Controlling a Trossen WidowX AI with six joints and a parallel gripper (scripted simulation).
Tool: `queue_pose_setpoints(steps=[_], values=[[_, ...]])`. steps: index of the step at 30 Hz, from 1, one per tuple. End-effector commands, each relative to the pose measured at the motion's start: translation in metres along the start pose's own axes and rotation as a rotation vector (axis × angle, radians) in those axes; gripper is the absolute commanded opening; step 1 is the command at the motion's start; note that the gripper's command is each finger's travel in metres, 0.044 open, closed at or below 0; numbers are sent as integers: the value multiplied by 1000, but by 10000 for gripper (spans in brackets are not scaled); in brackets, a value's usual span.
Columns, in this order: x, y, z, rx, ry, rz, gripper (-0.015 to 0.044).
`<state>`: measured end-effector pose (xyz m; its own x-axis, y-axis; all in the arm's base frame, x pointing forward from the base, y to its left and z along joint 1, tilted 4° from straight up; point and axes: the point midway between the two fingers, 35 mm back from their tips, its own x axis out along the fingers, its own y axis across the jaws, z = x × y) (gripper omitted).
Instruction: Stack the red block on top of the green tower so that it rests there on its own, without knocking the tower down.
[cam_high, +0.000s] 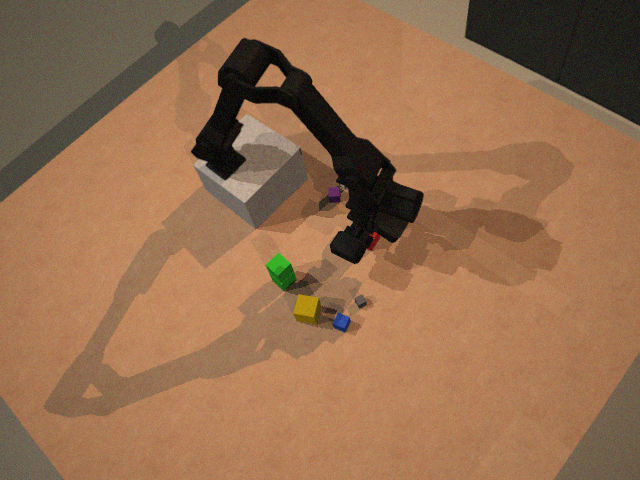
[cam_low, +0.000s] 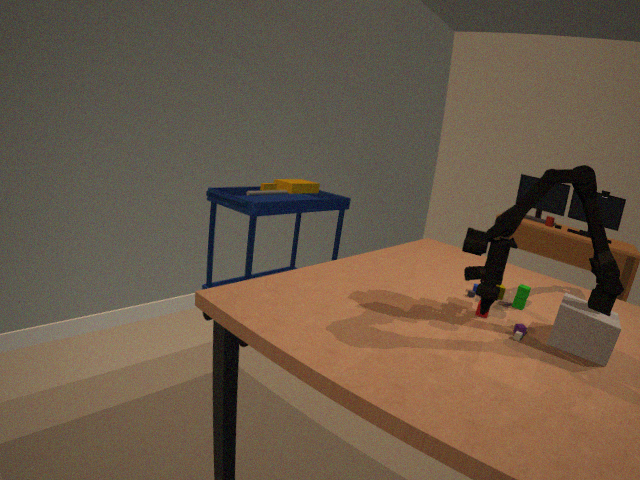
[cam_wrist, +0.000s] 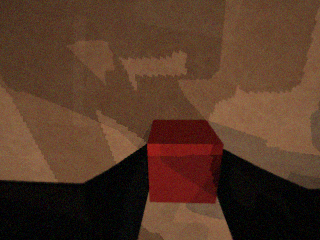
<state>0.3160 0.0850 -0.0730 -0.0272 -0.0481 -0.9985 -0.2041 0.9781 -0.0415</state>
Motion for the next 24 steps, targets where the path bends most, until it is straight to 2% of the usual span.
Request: queue_pose_setpoints(steps=[1,24], values=[[-9,0,1,0,-2,4,0],[-110,0,1,0,-3,4,0]])
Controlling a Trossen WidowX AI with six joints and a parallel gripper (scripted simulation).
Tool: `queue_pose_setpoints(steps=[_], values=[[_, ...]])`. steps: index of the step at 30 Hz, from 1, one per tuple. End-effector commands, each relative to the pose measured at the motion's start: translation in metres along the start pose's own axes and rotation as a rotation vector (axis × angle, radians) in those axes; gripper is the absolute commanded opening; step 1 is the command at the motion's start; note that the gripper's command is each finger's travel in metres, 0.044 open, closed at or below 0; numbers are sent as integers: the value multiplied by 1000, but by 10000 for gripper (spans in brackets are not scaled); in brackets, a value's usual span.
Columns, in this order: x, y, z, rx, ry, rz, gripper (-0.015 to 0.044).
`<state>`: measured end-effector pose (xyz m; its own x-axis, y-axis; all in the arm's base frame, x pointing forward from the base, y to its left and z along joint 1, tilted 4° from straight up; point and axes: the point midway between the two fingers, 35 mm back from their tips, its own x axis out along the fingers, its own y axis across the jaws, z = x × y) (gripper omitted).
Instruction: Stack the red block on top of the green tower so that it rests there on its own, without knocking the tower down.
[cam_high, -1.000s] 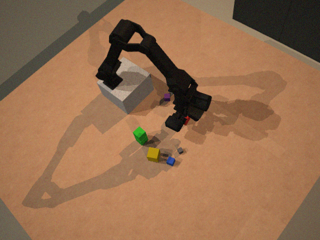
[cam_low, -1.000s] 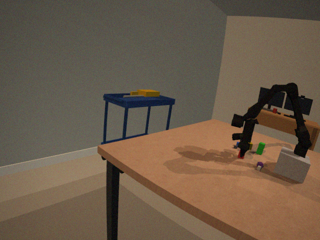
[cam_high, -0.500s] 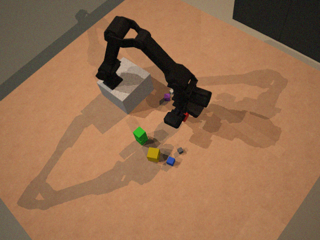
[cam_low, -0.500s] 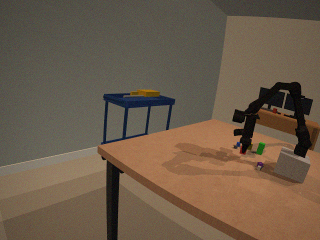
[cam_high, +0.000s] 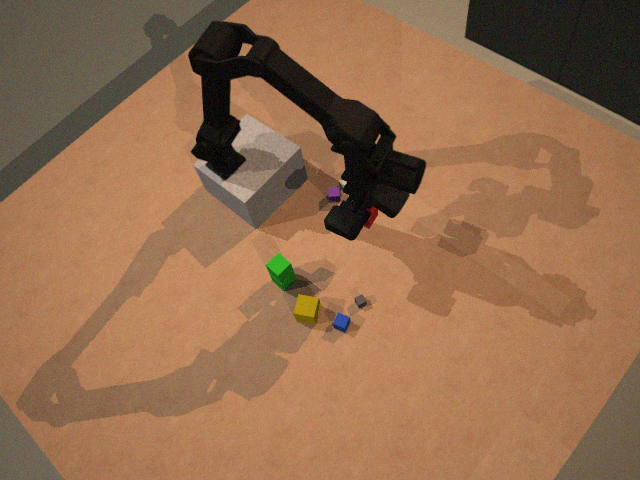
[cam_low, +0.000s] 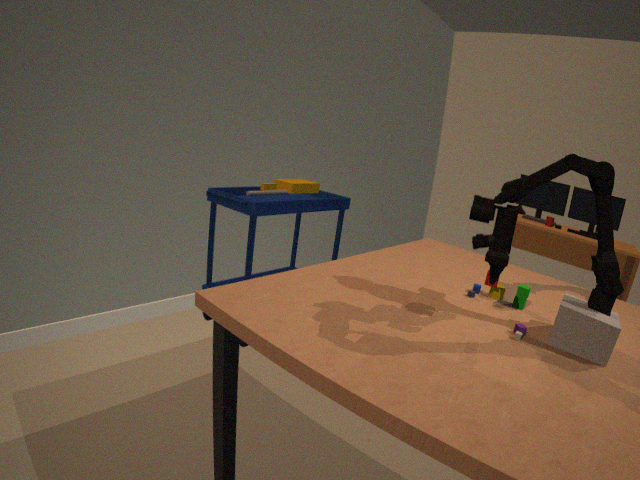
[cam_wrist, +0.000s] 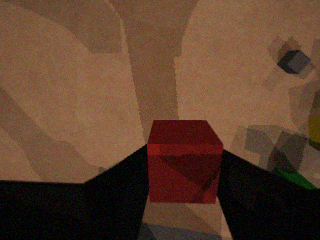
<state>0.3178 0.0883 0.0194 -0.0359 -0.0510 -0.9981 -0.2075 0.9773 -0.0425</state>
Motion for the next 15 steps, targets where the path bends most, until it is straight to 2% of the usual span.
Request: queue_pose_setpoints(steps=[1,11,15], values=[[-21,1,1,3,-12,6,0],[-25,-1,1,3,-12,5,0],[-26,-21,-5,3,-12,5,0]])
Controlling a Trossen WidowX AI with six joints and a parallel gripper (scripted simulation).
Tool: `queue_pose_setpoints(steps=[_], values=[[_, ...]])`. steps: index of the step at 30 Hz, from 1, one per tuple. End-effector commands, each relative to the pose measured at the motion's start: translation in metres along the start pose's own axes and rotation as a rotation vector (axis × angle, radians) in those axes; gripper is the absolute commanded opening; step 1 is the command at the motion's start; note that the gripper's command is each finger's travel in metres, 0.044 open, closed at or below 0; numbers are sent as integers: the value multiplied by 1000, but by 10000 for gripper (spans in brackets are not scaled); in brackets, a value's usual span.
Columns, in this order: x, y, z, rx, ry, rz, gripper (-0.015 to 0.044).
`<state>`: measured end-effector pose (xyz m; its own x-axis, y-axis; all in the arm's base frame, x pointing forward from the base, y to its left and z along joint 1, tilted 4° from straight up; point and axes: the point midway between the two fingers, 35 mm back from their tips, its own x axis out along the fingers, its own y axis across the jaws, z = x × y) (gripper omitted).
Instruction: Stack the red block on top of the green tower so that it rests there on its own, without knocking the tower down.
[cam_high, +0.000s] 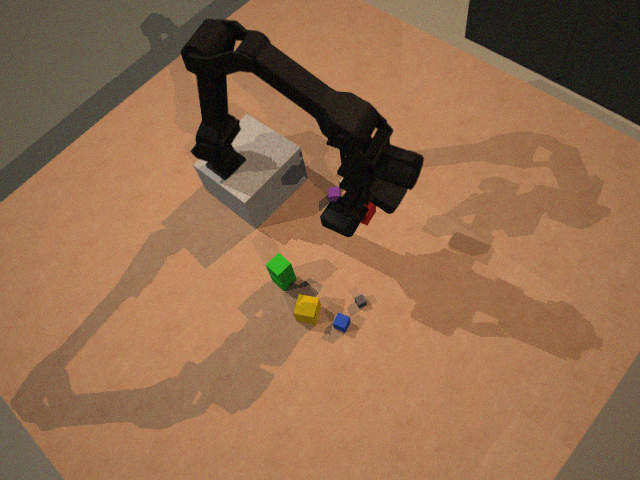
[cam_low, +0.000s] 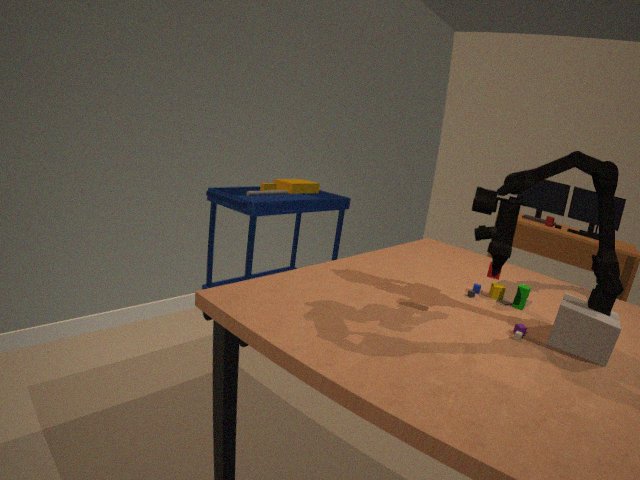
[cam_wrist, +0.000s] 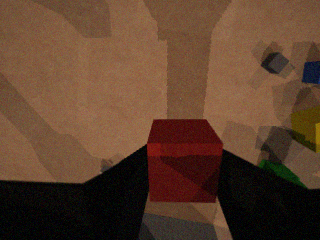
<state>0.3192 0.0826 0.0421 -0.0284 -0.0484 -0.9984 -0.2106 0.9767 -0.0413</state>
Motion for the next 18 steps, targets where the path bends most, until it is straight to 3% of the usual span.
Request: queue_pose_setpoints(steps=[1,18], values=[[-3,-20,-6,7,-5,3,0],[-5,-106,-56,7,-2,-4,0]])
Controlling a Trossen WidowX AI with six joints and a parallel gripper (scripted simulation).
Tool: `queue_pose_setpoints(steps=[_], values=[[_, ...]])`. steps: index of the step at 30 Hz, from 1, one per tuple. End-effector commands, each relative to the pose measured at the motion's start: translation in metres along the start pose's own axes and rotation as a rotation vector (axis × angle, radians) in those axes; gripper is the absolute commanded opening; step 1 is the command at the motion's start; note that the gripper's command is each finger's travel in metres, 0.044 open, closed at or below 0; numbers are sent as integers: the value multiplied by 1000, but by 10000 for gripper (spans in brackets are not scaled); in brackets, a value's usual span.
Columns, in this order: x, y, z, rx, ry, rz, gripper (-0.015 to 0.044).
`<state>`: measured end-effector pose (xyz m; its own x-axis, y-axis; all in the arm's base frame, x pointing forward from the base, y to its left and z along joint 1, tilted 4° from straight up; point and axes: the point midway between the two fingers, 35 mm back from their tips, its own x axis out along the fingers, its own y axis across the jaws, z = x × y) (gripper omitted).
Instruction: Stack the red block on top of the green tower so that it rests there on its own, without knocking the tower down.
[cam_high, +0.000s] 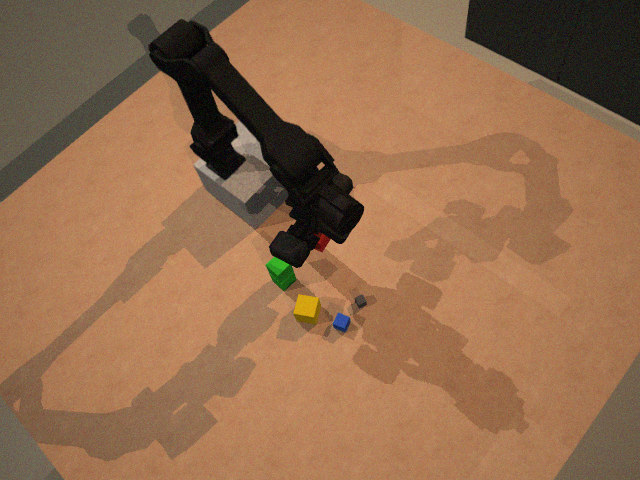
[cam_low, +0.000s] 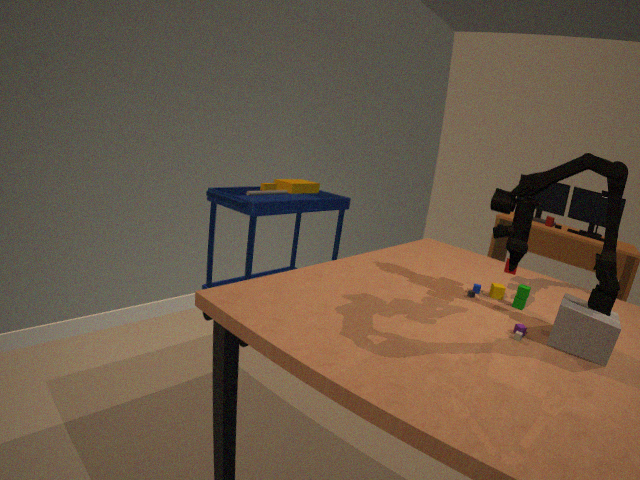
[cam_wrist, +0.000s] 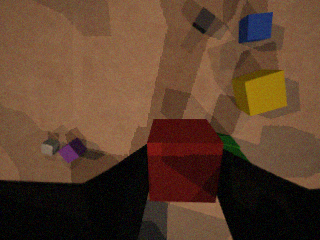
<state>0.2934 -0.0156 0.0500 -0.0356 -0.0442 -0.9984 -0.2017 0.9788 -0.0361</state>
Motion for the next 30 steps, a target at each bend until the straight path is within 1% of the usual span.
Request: queue_pose_setpoints(steps=[1,12,16,20,24,30], values=[[-2,-19,-14,-2,-8,-10,0],[0,-58,-58,-2,-2,-14,0],[2,-60,-61,-2,-2,-15,0],[16,-61,-61,-2,-2,-15,0],[23,-61,-61,-2,-2,-15,0],[47,-61,-62,-2,-1,-15,0]])
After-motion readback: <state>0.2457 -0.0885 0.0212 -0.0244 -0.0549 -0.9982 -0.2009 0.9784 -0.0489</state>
